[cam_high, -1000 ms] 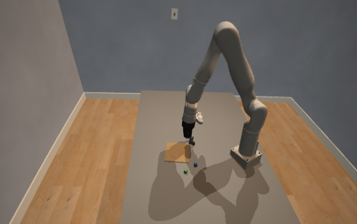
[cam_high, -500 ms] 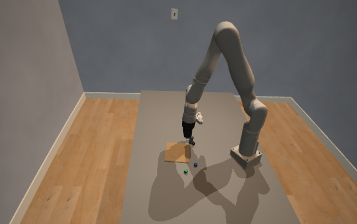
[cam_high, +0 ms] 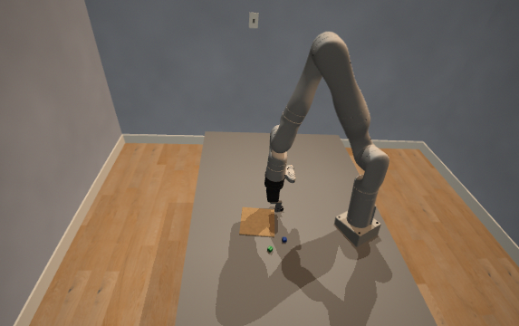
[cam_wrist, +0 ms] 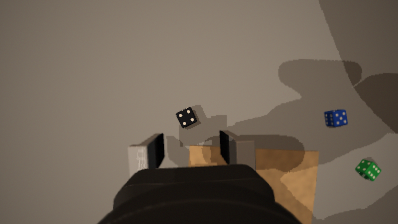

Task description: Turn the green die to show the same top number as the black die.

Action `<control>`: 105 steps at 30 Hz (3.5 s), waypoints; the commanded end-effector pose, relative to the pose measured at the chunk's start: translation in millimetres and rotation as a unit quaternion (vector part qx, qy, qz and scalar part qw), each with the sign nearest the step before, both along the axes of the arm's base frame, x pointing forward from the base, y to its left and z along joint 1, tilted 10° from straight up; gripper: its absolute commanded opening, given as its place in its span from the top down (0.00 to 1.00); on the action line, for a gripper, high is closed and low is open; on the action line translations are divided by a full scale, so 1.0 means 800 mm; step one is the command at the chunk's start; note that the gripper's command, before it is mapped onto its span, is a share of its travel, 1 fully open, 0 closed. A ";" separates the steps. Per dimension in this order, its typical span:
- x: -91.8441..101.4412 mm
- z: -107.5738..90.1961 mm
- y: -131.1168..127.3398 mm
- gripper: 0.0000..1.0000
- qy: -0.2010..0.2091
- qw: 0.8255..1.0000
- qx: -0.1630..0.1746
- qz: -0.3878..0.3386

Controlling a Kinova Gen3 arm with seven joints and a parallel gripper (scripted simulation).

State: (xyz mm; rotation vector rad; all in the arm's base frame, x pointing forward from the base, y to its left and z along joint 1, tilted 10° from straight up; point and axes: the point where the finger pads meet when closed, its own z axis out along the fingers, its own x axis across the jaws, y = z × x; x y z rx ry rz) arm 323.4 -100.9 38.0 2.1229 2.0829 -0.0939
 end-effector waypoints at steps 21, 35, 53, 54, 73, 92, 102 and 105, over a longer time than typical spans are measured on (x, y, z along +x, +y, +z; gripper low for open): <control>0.013 -0.024 0.145 0.00 -0.003 1.000 0.000 -0.001; 0.016 -0.029 0.183 0.00 -0.003 1.000 0.000 -0.001; 0.016 -0.029 0.183 0.00 -0.003 1.000 0.000 -0.001; 0.016 -0.029 0.183 0.00 -0.003 1.000 0.000 -0.001; 0.016 -0.029 0.183 0.00 -0.003 1.000 0.000 -0.001; 0.072 -0.031 0.219 0.00 -0.003 1.000 0.000 -0.001; 0.092 -0.032 0.232 0.00 -0.003 1.000 0.000 -0.001; 0.092 -0.032 0.232 0.00 -0.003 1.000 0.000 -0.001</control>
